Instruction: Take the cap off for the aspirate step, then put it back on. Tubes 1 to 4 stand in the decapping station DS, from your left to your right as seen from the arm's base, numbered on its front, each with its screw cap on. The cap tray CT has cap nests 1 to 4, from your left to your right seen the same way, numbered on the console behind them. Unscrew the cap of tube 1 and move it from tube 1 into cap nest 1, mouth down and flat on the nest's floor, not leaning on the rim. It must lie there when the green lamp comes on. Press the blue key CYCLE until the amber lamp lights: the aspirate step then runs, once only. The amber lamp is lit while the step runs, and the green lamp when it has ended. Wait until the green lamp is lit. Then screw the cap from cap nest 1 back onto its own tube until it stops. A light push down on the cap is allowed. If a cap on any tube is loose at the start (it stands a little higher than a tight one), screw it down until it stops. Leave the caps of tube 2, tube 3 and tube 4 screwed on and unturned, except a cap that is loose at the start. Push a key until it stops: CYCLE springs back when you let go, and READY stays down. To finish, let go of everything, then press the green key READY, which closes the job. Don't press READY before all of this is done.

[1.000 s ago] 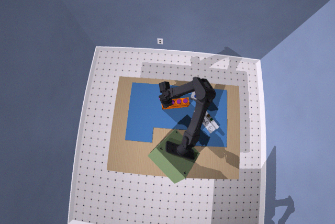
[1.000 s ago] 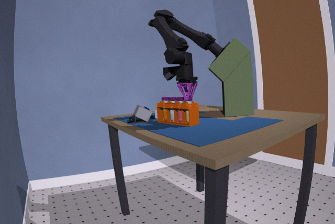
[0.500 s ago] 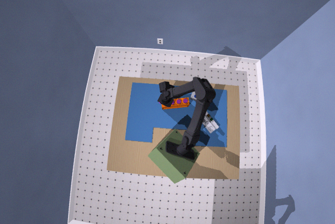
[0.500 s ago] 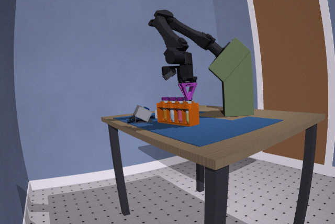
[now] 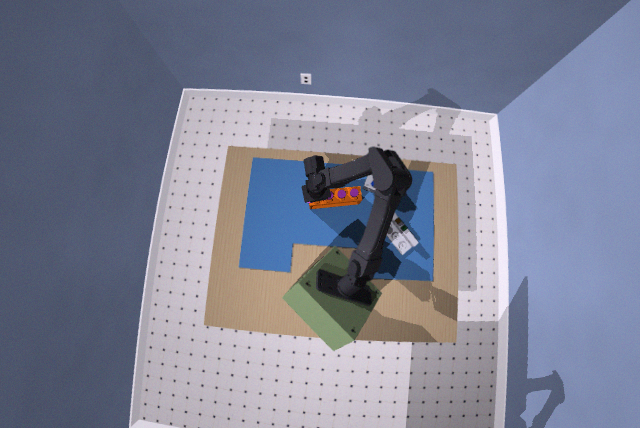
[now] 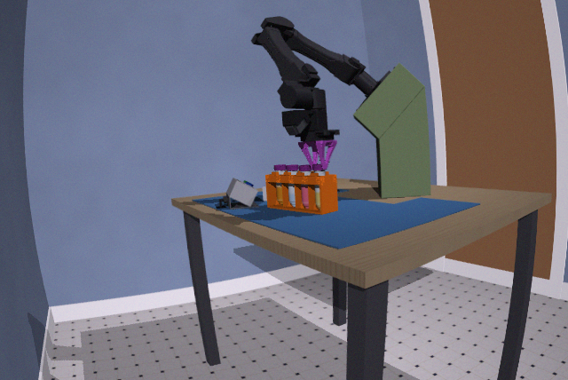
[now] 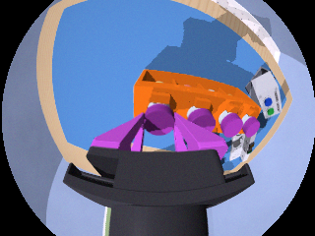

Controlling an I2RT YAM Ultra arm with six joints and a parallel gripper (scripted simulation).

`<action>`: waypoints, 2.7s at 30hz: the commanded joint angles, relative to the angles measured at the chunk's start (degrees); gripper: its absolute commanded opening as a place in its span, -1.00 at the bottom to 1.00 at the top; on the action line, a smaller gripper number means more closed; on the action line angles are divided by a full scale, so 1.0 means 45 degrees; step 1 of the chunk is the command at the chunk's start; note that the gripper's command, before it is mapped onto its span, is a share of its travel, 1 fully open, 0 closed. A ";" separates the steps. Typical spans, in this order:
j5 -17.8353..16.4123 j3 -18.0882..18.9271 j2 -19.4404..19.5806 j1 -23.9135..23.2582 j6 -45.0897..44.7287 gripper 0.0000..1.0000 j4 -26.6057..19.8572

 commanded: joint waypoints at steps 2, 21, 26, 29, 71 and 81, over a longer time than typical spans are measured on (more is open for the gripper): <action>-0.0010 0.0009 -0.0074 0.0072 -0.3647 -1.00 0.0007; -0.0009 0.0006 -0.0084 0.0078 -1.4462 -1.00 -0.0007; -0.0009 0.0006 -0.0087 0.0080 -1.7643 -1.00 -0.0011; -0.0009 0.0006 -0.0087 0.0080 -1.8279 -1.00 -0.0012; 0.0057 -0.0012 -0.0332 0.0241 -0.4229 -0.02 -0.0353; 0.0073 -0.0023 -0.0306 0.0279 0.1122 -0.02 -0.0345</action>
